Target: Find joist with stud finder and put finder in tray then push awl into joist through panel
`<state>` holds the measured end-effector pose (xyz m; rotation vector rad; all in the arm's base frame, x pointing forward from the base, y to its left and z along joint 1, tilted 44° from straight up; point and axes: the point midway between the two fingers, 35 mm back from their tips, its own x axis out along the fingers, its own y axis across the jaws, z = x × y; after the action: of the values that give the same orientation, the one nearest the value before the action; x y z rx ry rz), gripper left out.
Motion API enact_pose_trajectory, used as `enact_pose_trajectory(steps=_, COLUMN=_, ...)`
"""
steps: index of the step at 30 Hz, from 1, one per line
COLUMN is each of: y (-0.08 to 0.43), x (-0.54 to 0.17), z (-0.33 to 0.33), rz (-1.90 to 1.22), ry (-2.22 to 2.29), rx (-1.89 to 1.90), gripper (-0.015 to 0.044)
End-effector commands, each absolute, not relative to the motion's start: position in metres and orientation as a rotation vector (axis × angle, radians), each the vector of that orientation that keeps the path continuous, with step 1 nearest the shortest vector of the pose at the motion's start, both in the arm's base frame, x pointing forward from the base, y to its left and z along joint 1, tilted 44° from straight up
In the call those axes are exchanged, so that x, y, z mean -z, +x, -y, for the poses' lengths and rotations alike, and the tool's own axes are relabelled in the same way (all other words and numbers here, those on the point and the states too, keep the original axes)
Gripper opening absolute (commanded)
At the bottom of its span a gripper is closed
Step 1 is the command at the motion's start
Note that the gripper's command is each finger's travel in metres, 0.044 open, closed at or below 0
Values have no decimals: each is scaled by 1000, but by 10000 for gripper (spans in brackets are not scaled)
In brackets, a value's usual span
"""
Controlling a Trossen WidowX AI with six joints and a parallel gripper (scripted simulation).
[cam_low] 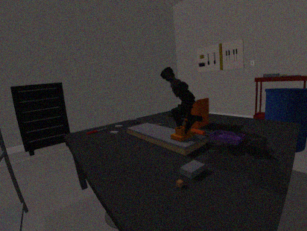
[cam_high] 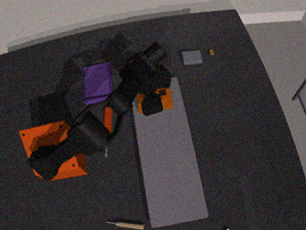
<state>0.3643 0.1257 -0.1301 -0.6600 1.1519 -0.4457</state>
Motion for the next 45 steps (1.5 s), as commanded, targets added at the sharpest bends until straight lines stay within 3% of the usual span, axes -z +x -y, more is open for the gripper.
enact_pose_trajectory(steps=1, y=364, x=139, z=-136, rz=-1155, ry=-655, rx=439, gripper=0)
enact_pose_trajectory(steps=21, y=364, x=149, z=-148, rz=-1155, ry=-654, rx=438, gripper=0)
enact_pose_trajectory(steps=45, y=365, x=108, z=-101, rz=-1155, ry=-658, rx=440, gripper=0)
